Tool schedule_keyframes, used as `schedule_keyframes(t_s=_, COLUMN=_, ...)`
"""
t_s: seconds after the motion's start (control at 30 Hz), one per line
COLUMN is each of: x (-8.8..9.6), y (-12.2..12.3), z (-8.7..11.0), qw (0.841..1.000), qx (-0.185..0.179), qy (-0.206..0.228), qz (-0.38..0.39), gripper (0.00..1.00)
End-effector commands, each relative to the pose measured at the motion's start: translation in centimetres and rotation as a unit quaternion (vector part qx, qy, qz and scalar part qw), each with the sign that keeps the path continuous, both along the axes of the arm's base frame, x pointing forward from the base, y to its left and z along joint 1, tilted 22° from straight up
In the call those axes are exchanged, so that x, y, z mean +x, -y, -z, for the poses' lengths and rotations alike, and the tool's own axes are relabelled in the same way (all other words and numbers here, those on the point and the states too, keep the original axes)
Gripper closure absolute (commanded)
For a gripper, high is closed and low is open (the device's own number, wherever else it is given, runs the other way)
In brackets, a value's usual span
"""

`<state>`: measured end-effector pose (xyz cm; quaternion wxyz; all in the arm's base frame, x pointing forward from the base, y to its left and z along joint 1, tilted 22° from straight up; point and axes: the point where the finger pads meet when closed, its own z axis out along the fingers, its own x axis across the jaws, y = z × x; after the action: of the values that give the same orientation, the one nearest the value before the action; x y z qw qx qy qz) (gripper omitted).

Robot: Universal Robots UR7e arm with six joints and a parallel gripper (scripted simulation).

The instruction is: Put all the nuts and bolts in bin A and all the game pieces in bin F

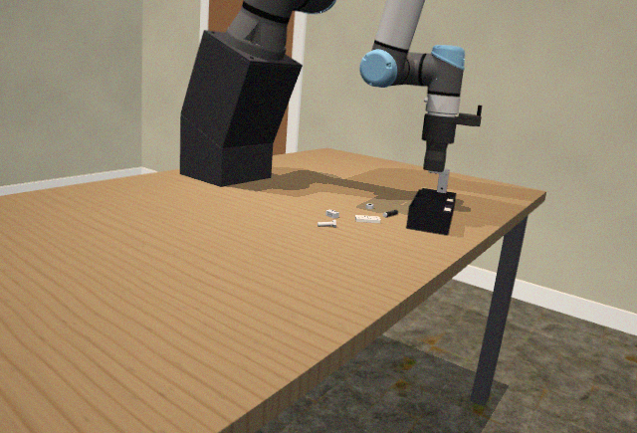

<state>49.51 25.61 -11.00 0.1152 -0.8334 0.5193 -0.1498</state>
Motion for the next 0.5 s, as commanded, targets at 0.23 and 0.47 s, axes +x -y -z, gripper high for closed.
schedule_keyframes(t_s=0.23, x=-0.7, y=0.0, z=-1.3, qw=1.0, qx=0.0, qy=-0.001, qz=-0.001, gripper=0.69)
schedule_keyframes(t_s=0.47, x=-1.4, y=0.0, z=-2.9, qw=1.0, qx=0.0, qy=-0.001, qz=-0.001, gripper=0.69)
